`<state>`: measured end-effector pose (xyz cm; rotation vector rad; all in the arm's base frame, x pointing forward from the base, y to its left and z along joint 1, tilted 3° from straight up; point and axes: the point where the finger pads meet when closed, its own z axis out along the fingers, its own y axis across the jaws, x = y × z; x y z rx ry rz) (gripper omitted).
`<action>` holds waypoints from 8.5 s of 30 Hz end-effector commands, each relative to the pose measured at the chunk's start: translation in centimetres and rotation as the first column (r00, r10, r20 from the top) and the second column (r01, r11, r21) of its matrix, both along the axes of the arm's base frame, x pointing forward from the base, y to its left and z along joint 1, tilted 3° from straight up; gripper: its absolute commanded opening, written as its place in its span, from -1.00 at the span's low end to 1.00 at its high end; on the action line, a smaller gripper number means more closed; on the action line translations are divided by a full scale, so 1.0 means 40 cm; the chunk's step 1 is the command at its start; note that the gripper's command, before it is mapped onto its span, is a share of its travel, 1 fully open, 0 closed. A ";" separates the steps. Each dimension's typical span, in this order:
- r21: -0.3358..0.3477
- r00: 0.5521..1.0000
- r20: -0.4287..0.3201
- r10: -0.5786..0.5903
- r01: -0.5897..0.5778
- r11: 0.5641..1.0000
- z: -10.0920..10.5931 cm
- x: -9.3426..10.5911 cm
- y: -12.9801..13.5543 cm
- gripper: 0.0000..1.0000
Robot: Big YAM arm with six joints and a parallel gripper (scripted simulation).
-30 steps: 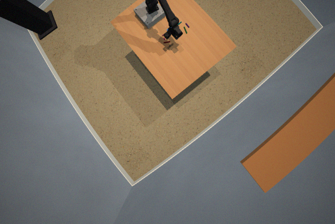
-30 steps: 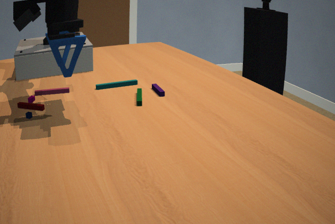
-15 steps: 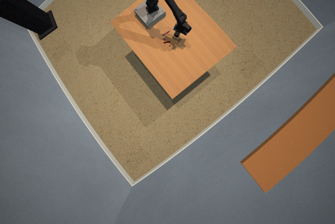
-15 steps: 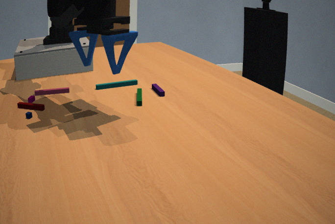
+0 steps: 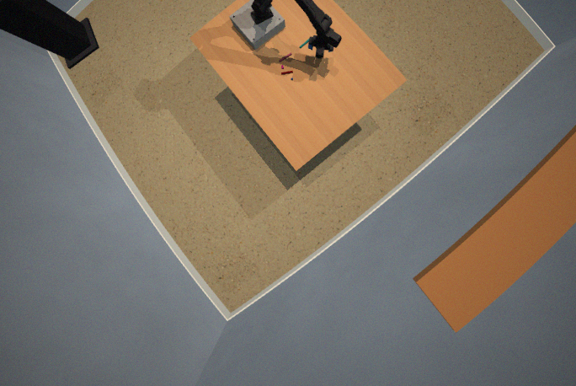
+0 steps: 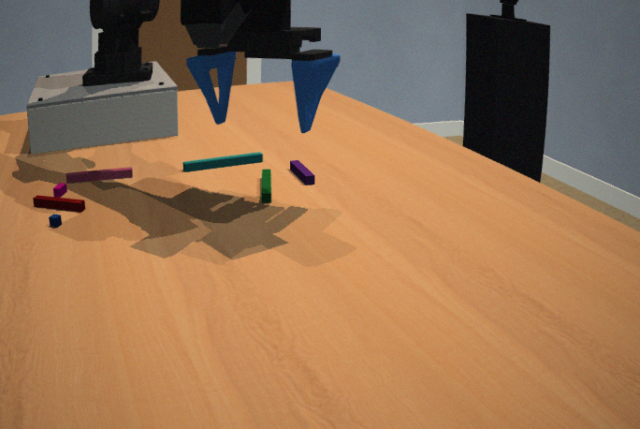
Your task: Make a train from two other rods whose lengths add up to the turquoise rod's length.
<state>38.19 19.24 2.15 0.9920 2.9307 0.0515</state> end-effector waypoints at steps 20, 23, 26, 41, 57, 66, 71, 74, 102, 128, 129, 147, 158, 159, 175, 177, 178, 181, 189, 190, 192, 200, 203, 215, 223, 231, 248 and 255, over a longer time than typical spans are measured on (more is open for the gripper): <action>-0.002 0.999 0.009 0.051 -0.051 0.999 0.009 0.021 0.017 1.00; -0.002 0.999 0.009 0.051 -0.051 0.999 0.009 0.021 0.017 1.00; -0.002 0.999 0.009 0.051 -0.051 0.999 0.009 0.021 0.017 1.00; -0.002 0.999 0.009 0.051 -0.051 0.999 0.009 0.021 0.017 1.00; -0.002 0.999 0.009 0.051 -0.051 0.999 0.009 0.021 0.017 1.00; -0.002 0.999 0.009 0.051 -0.051 0.999 0.009 0.021 0.017 1.00; -0.002 0.999 0.009 0.051 -0.051 0.999 0.009 0.021 0.017 1.00; -0.002 0.999 0.009 0.051 -0.051 0.999 0.009 0.021 0.017 1.00; -0.024 0.903 0.019 0.430 -0.429 0.903 0.021 0.030 0.057 1.00; -0.065 0.544 0.015 0.839 -0.837 0.543 0.031 0.032 0.105 1.00; -0.065 0.544 0.015 0.839 -0.837 0.543 0.031 0.032 0.105 1.00; -0.085 0.235 -0.005 0.972 -0.969 0.234 0.031 0.028 0.127 1.00; -0.094 0.024 -0.020 1.000 -0.995 0.022 0.032 0.030 0.134 1.00; -0.095 -0.011 -0.023 1.000 -0.995 -0.013 0.032 0.028 0.139 1.00; -0.095 -0.055 -0.027 0.998 -0.994 -0.057 0.029 0.029 0.133 1.00; -0.095 -0.050 -0.027 0.998 -0.994 -0.052 0.029 0.029 0.133 1.00; -0.095 -0.049 -0.027 0.998 -0.994 -0.052 0.029 0.029 0.133 1.00; -0.095 -0.049 -0.027 0.998 -0.994 -0.052 0.029 0.029 0.133 1.00; -0.095 -0.049 -0.027 0.998 -0.994 -0.052 0.029 0.029 0.133 1.00; -0.095 -0.049 -0.027 0.998 -0.994 -0.052 0.029 0.029 0.133 1.00; -0.095 -0.049 -0.027 0.998 -0.994 -0.052 0.029 0.029 0.133 1.00; -0.095 -0.049 -0.027 0.998 -0.994 -0.052 0.029 0.029 0.133 1.00; -0.095 -0.049 -0.027 0.998 -0.994 -0.052 0.029 0.029 0.133 1.00; -0.095 -0.049 -0.027 0.998 -0.994 -0.052 0.029 0.029 0.133 1.00; -0.095 -0.049 -0.027 0.998 -0.994 -0.052 0.029 0.029 0.133 1.00; -0.095 -0.049 -0.027 0.998 -0.994 -0.052 0.029 0.029 0.133 1.00; -0.095 -0.049 -0.027 0.998 -0.994 -0.052 0.029 0.029 0.133 1.00; -0.103 -0.045 -0.021 0.999 -0.994 -0.047 0.015 -0.185 0.093 1.00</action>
